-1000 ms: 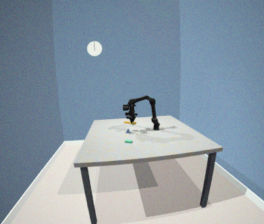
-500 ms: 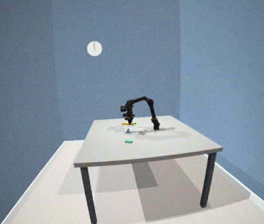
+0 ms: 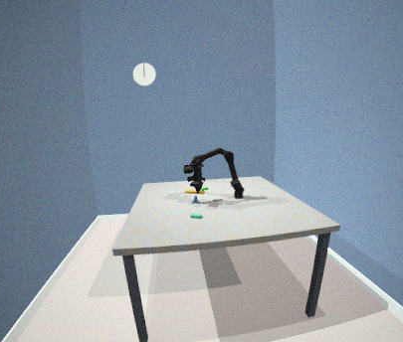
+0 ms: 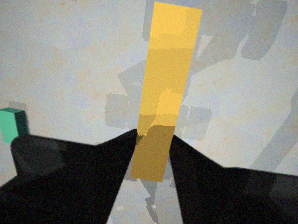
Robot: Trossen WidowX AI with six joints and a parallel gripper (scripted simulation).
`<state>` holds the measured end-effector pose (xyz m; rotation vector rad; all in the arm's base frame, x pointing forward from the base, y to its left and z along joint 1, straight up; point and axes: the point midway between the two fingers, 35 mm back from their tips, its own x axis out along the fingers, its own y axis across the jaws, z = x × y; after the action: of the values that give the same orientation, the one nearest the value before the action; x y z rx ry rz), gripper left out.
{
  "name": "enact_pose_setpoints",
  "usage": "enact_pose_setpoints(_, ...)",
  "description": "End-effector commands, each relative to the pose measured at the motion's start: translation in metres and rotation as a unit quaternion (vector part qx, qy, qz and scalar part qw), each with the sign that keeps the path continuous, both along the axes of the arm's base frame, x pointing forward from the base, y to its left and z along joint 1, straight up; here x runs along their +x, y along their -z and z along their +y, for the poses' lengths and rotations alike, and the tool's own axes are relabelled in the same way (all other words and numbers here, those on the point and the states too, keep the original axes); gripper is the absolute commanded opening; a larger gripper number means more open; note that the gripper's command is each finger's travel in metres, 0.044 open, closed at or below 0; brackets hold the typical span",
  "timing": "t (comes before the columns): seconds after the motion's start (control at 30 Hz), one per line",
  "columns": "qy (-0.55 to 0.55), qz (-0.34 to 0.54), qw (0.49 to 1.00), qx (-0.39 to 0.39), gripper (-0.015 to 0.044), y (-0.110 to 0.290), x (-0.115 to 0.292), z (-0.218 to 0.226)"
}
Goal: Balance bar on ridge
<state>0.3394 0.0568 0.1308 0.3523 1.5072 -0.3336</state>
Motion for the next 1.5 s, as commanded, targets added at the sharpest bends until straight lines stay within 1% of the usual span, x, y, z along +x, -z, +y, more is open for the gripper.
enact_pose_setpoints(0.0,-0.002,0.002,1.0,0.001,0.0,0.009,-0.001,-0.001)
enact_pose_setpoints(0.23,-0.002,0.002,1.0,0.001,0.0,0.019,-0.002,-0.002)
enact_pose_setpoints(1.47,-0.002,0.002,1.0,0.001,0.0,0.019,-0.002,-0.002)
